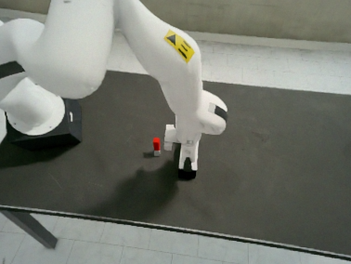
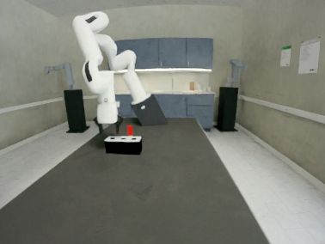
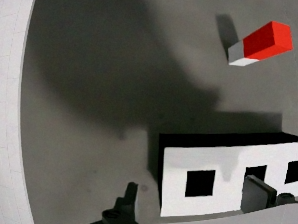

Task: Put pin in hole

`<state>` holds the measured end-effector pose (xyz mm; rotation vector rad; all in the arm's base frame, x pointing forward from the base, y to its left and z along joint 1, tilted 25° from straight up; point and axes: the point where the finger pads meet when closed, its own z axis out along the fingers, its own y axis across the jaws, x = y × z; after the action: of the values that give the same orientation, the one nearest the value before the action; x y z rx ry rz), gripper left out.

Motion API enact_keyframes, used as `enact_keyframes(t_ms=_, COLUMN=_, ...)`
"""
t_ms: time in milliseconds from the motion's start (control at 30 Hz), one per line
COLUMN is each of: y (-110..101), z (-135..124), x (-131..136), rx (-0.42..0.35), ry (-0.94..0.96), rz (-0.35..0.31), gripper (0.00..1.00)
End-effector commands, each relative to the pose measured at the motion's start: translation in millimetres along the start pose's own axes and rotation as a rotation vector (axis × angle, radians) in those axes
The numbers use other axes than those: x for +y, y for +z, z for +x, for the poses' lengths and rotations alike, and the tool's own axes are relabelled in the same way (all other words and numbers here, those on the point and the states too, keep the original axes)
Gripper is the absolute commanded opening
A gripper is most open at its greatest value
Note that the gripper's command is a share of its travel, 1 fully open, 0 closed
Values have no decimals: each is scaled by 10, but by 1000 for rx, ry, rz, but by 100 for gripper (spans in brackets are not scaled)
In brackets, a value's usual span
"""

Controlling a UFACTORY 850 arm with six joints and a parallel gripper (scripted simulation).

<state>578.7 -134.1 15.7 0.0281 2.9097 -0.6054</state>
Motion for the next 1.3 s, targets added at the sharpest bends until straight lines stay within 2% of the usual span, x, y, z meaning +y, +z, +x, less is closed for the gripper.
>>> enact_keyframes(t_ms=0, y=-6, z=-9, x=-1, rx=-2, ry=0, rz=0, gripper=100)
enact_keyframes(t_ms=533, y=-6, z=-9, x=-1, rx=-2, ry=0, rz=0, gripper=100)
enact_keyframes(t_ms=567, y=-370, z=-602, x=303, rx=-112, ry=-246, rz=-71, gripper=100)
enact_keyframes(t_ms=667, y=-388, z=-629, x=316, rx=-127, ry=-279, rz=-80, gripper=100)
enact_keyframes(t_ms=800, y=-388, z=-629, x=316, rx=-199, ry=-439, rz=-126, gripper=100)
enact_keyframes(t_ms=1100, y=-388, z=-629, x=316, rx=-199, ry=-439, rz=-126, gripper=100)
enact_keyframes(t_ms=1133, y=-848, z=-1012, x=618, rx=-294, ry=-681, rz=-161, gripper=100)
enact_keyframes(t_ms=1267, y=-848, z=-1012, x=618, rx=-331, ry=-767, rz=-175, gripper=100)
